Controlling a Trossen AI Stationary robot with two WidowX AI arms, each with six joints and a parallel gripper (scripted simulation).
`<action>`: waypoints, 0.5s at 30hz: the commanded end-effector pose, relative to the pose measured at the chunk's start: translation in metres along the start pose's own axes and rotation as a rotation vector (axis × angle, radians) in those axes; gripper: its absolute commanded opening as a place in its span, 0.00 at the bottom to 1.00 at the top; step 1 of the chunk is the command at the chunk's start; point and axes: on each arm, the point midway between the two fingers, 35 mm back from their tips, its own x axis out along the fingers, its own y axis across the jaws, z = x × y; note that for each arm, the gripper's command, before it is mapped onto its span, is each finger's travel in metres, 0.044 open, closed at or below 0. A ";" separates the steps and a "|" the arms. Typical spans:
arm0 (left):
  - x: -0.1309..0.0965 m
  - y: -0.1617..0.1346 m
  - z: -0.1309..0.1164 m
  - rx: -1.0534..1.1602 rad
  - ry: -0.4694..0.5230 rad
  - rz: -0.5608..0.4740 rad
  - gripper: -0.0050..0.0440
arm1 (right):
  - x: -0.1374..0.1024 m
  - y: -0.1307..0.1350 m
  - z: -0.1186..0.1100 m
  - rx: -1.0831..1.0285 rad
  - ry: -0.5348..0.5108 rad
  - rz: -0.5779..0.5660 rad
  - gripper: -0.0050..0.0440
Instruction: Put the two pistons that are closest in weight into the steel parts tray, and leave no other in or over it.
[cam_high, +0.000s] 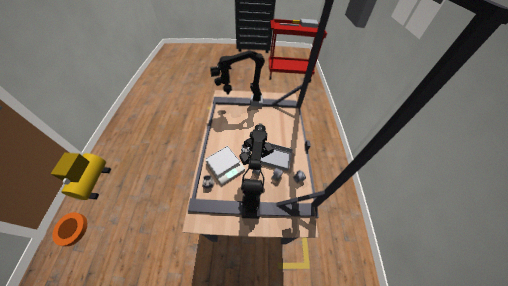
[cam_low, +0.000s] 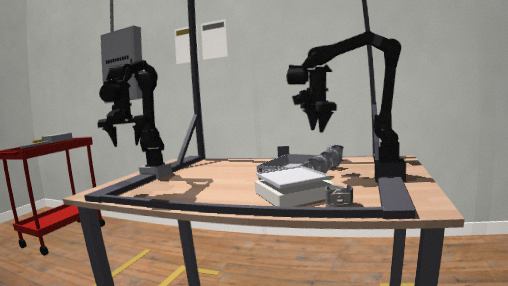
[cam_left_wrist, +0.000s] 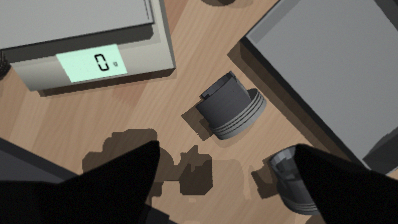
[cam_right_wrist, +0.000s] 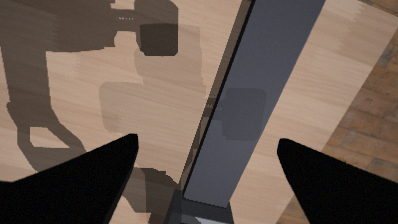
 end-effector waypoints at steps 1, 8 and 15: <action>-0.008 -0.001 0.002 -0.073 -0.053 -0.015 0.87 | -0.008 0.000 0.005 0.001 -0.032 0.002 0.92; -0.008 -0.001 0.002 -0.256 -0.088 -0.015 0.87 | -0.008 0.000 0.005 0.001 -0.032 0.002 0.92; -0.008 -0.002 0.002 -0.440 -0.123 -0.015 0.87 | -0.008 0.000 0.005 0.001 -0.032 0.002 0.92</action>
